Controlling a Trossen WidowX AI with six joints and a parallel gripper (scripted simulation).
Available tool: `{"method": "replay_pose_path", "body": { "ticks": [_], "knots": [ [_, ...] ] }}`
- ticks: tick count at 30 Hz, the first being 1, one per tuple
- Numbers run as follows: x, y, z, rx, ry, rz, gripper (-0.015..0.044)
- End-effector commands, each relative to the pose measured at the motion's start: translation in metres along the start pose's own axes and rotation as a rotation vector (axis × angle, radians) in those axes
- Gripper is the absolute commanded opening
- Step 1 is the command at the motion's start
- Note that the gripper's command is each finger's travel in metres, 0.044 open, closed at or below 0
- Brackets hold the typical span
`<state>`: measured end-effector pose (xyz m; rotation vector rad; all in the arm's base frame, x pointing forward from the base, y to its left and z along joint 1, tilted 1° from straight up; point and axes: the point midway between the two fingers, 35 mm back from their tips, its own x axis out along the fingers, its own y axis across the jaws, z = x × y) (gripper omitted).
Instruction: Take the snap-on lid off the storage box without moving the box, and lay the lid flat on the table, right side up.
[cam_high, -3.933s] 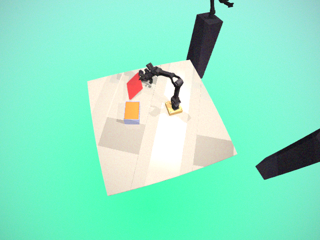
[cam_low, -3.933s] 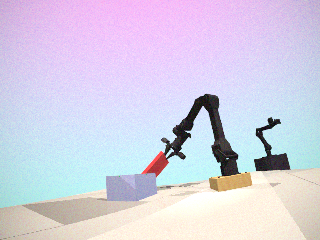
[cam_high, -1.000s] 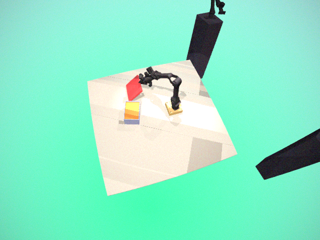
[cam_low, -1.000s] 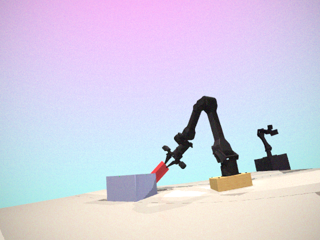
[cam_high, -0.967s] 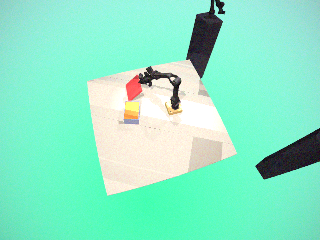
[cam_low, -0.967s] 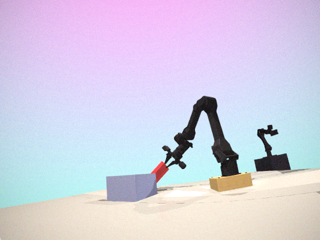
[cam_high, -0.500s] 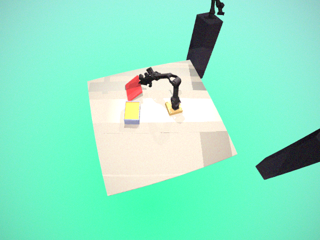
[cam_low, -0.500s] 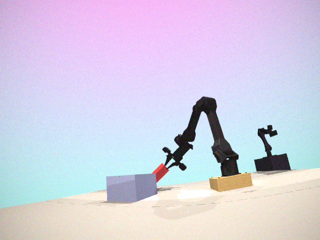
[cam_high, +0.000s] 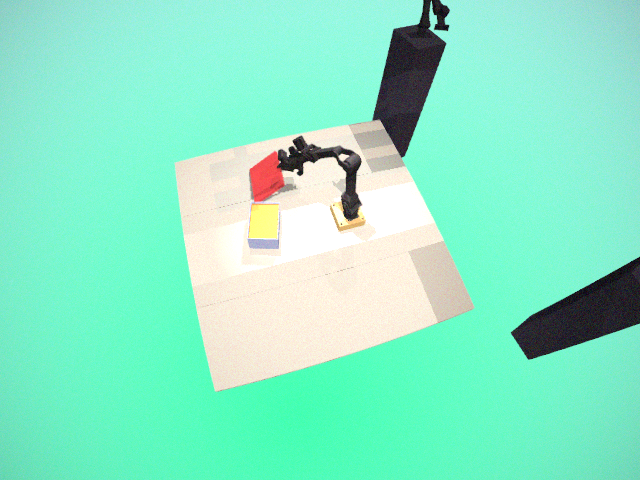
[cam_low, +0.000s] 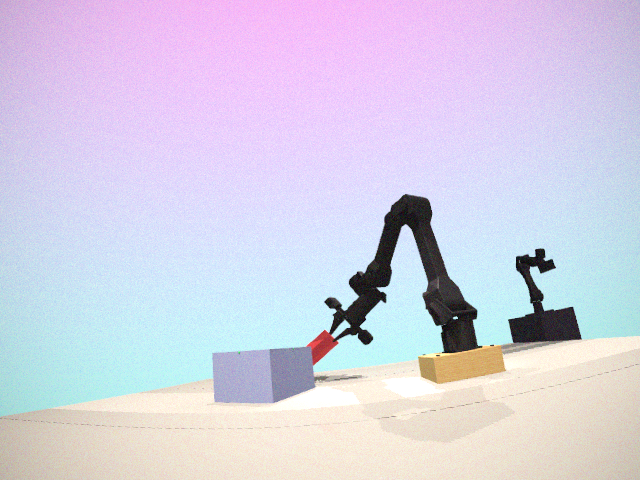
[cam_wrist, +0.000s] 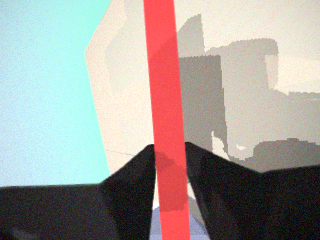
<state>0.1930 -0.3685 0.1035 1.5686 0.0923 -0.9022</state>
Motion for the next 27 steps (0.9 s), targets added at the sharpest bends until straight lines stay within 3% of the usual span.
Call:
{"method": "replay_pose_path", "body": {
  "ticks": [1,27],
  "knots": [
    [0.011,-0.021,-0.004,0.032,0.020,-0.045,0.0000],
    [0.023,-0.038,-0.005,0.032,0.020,-0.045,0.0000]
  ]
}}
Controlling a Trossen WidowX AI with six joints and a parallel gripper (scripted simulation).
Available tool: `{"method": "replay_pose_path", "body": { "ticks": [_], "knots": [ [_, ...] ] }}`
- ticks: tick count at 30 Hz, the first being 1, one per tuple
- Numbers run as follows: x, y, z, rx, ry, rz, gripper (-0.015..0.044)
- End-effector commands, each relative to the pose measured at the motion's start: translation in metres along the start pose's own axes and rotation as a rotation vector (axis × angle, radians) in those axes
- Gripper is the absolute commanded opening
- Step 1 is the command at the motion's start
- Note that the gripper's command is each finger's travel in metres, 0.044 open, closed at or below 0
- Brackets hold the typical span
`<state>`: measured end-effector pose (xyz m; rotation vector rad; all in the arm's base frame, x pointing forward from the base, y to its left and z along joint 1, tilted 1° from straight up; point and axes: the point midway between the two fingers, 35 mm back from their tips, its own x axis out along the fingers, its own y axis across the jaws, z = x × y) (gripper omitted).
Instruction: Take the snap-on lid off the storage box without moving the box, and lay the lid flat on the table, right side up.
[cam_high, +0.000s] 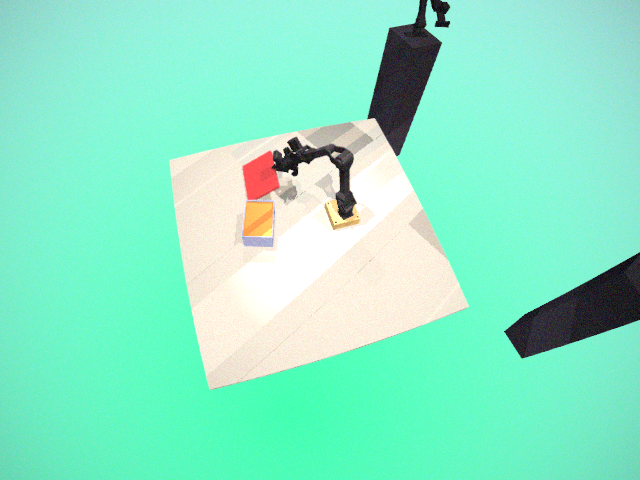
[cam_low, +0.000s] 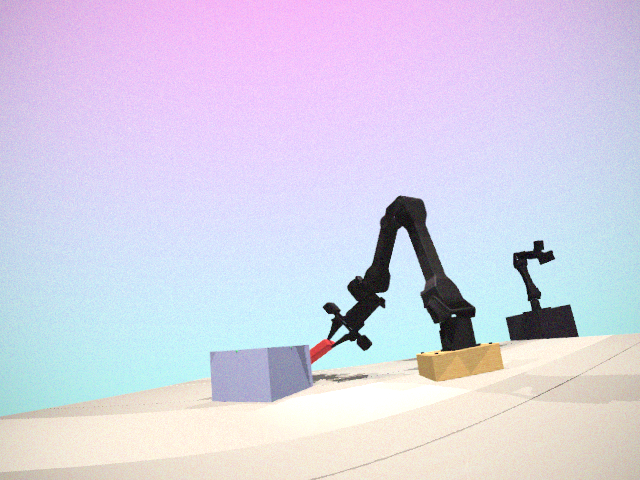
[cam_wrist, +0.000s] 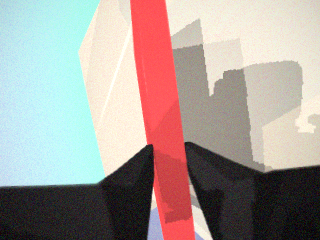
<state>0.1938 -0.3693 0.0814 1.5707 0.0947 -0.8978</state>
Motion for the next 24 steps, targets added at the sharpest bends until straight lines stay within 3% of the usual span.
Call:
{"method": "replay_pose_path", "body": {
  "ticks": [1,24],
  "knots": [
    [0.010,-0.021,-0.004,0.032,0.015,-0.046,0.0000],
    [0.021,-0.036,-0.005,0.032,0.015,-0.046,0.0000]
  ]
}}
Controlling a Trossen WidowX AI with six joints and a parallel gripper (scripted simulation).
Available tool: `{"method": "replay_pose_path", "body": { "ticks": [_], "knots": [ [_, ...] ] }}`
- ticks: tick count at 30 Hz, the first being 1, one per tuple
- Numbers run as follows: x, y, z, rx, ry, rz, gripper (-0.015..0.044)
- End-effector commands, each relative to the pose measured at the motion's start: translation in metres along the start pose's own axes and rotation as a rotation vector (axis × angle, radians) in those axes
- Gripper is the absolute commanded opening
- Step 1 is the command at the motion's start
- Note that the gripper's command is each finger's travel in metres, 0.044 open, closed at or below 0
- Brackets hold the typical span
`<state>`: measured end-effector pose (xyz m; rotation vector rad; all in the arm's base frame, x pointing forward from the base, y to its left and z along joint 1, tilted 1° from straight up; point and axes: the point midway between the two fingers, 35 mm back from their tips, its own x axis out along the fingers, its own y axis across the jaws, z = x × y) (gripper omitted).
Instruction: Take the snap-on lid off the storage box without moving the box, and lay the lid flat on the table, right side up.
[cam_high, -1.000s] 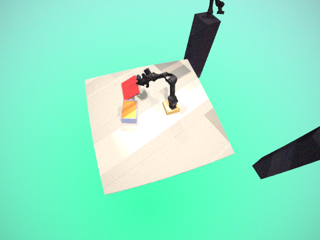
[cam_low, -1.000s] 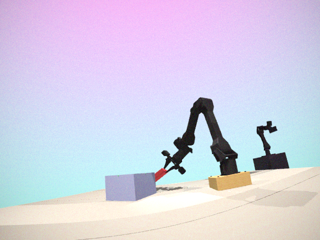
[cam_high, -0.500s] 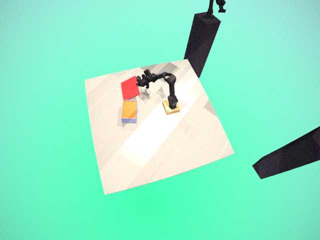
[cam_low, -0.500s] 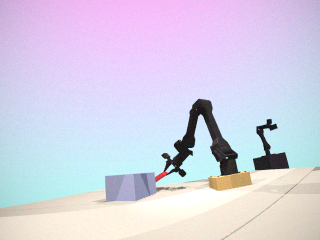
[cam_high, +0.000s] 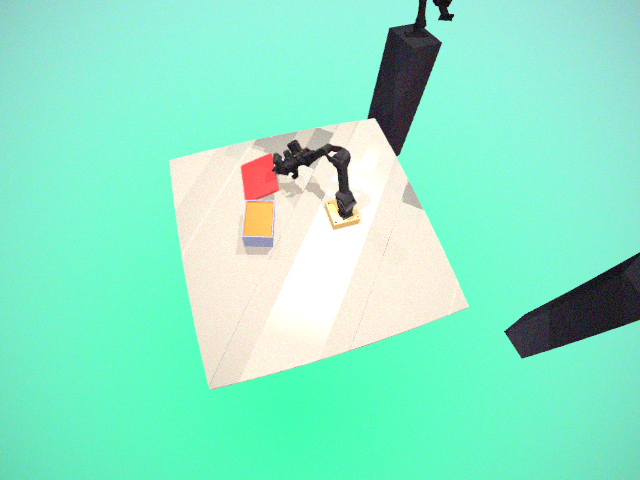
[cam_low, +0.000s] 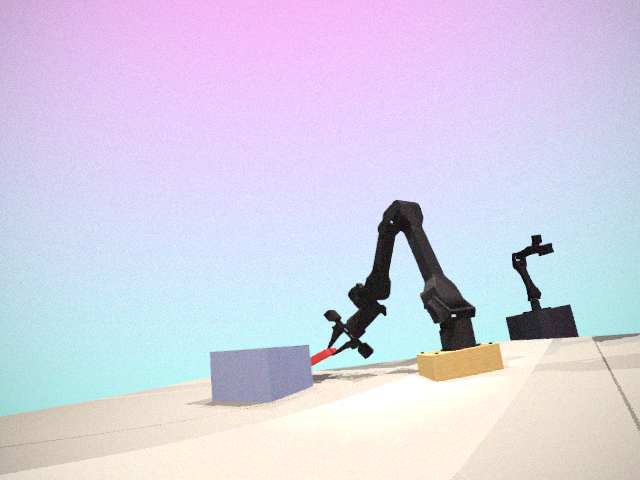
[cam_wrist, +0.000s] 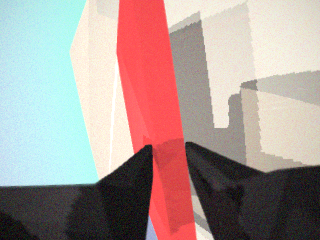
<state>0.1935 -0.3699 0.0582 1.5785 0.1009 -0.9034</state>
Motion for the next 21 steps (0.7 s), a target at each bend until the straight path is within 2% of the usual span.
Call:
{"method": "replay_pose_path", "body": {
  "ticks": [1,12,13,21],
  "knots": [
    [0.008,-0.018,-0.004,0.026,0.012,-0.038,0.0000],
    [0.009,-0.020,-0.004,0.026,0.012,-0.038,0.0000],
    [0.004,-0.007,-0.001,0.010,0.006,-0.014,0.0026],
    [0.004,-0.005,-0.001,0.026,0.012,-0.037,0.0236]
  ]
}}
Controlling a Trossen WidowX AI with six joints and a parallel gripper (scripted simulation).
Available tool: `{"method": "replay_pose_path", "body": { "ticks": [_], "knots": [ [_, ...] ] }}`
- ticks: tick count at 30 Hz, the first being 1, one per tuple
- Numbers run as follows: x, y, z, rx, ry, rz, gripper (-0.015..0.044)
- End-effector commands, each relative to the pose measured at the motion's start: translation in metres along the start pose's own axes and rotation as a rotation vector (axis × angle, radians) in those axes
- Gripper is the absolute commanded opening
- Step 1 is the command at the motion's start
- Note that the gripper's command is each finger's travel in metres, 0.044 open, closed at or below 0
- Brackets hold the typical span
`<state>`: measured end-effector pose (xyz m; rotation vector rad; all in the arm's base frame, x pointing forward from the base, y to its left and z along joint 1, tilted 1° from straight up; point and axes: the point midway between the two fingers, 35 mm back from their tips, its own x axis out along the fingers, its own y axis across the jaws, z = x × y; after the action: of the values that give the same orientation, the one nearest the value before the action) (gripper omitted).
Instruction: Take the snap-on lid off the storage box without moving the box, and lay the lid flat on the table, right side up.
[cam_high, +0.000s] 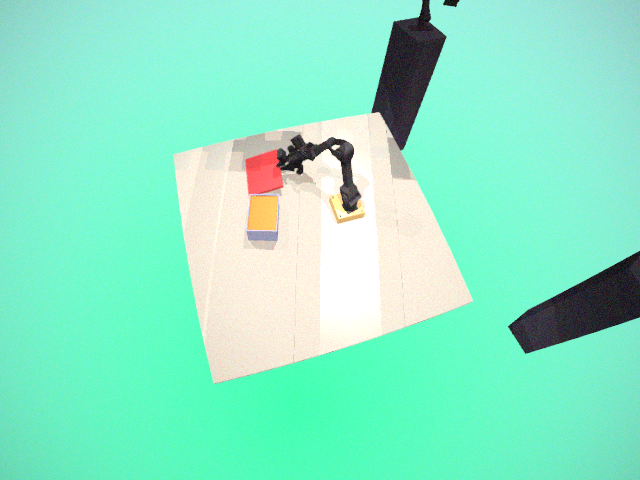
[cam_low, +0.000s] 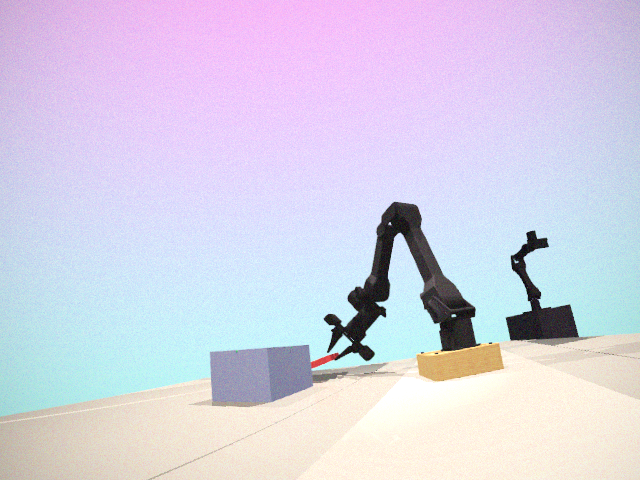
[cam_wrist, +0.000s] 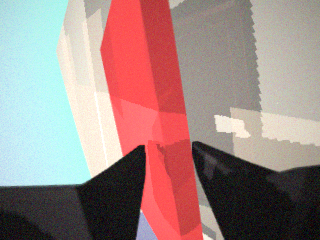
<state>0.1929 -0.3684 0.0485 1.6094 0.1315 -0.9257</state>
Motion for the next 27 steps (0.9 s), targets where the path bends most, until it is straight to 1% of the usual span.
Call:
{"method": "replay_pose_path", "body": {
  "ticks": [1,2,3,9,10,27],
  "knots": [
    [-0.001,0.003,0.001,0.003,-0.002,0.001,0.0263],
    [-0.001,0.003,0.001,0.003,-0.002,0.001,0.0275],
    [-0.001,0.003,0.001,0.003,-0.002,0.001,0.0275],
    [-0.008,-0.008,0.000,0.003,-0.002,0.000,0.0433],
    [-0.010,-0.009,0.000,0.003,-0.002,0.000,0.0440],
    [-0.035,-0.032,0.000,0.002,-0.002,-0.003,0.0440]
  ]
}}
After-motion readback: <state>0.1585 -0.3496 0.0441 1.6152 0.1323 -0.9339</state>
